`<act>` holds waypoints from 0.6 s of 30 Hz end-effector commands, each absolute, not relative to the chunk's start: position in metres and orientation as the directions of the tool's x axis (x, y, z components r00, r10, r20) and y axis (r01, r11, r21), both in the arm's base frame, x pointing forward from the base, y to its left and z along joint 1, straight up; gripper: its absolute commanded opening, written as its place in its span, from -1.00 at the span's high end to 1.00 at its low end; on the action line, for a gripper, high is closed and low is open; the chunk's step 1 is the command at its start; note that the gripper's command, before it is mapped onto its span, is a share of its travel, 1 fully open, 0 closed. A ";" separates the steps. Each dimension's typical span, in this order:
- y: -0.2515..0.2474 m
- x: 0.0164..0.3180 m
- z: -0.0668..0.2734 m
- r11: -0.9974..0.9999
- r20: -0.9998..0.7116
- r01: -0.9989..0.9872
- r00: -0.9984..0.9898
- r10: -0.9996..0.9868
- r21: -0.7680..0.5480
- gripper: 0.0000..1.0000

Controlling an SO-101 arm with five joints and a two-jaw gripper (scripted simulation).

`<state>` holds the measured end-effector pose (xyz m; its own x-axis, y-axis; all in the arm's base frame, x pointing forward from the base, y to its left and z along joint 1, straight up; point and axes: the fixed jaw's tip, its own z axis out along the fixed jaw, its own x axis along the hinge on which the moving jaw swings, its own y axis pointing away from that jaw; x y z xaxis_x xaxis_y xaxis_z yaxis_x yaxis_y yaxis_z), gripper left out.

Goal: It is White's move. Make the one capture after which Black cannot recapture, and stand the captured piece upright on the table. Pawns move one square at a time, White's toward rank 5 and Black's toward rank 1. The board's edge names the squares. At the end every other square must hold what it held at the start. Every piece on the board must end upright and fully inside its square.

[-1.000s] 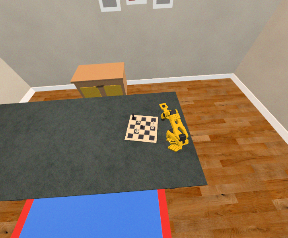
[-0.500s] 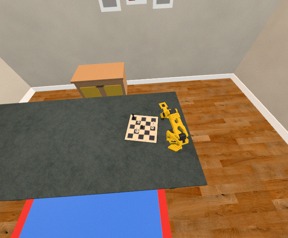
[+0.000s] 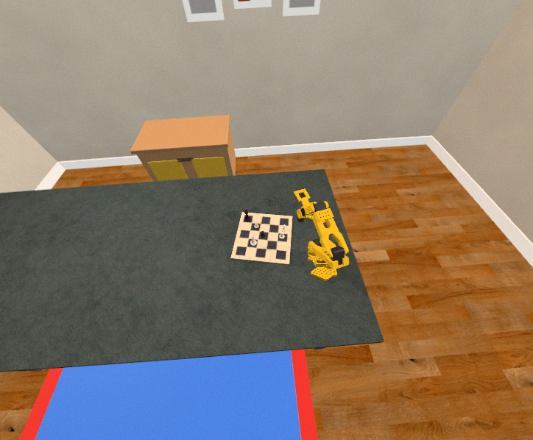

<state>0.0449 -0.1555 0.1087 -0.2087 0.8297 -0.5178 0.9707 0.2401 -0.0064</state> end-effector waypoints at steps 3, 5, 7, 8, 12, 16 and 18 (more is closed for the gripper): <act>-0.154 0.046 0.106 0.254 -0.515 0.967 -0.223 0.828 -0.009 1.00; -0.154 0.046 0.105 0.254 -0.515 0.967 -0.223 0.828 -0.009 1.00; -0.154 0.046 0.102 0.254 -0.515 0.967 -0.223 0.828 -0.009 1.00; -0.154 0.046 0.101 0.254 -0.515 0.967 -0.223 0.828 -0.009 1.00; -0.154 0.046 0.095 0.254 -0.515 0.967 -0.223 0.828 -0.009 1.00; -0.154 0.046 0.086 0.254 -0.515 0.967 -0.223 0.828 -0.009 1.00; -0.154 0.046 0.082 0.254 -0.515 0.967 -0.223 0.828 -0.009 1.00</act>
<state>0.0446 -0.1544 0.0892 -0.2095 0.8333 -0.5115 0.9707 0.2401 -0.0064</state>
